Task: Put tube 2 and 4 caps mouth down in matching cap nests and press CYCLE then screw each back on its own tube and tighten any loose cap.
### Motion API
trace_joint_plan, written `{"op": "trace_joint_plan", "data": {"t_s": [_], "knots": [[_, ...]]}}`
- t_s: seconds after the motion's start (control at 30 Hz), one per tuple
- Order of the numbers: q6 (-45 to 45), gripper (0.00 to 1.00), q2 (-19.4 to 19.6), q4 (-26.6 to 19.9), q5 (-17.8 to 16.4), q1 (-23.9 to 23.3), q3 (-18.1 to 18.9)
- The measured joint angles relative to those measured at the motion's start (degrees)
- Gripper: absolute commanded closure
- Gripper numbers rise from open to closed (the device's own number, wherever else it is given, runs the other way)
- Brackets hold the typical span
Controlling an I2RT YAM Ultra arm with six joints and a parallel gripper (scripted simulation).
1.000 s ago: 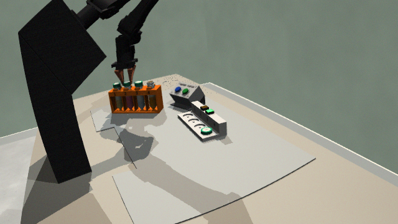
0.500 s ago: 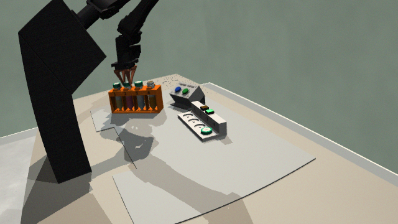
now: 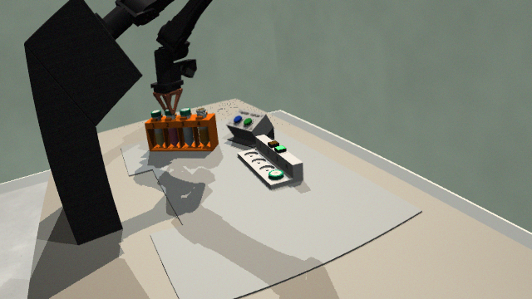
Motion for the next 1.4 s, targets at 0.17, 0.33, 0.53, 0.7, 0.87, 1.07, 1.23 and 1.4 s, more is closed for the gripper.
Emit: {"op": "trace_joint_plan", "data": {"t_s": [0.17, 0.33, 0.53, 0.7, 0.87, 1.07, 1.23, 1.4], "knots": [[2.4, 0.51, 0.2, 0.2, -0.1, -0.1, 0.1], [3.3, 0.51, 0.2, 0.1, -0.3, -0.1, 0.1], [2.8, 0.51, 0.2, 0.1, -0.4, -0.1, 0.1], [-1.7, 0.51, 0.1, 0.0, -0.4, -0.1, 0.1], [-10.9, 0.51, 0.1, 0.0, -0.4, -0.1, 0.1], [-23.8, 0.51, 0.1, 0.0, -0.4, -0.1, 0.1], [-32.3, 0.51, 0.0, 0.0, -0.4, -0.1, 0.1], [-38.5, 0.51, 0.0, 0.1, -0.4, -0.1, 0.0]]}}
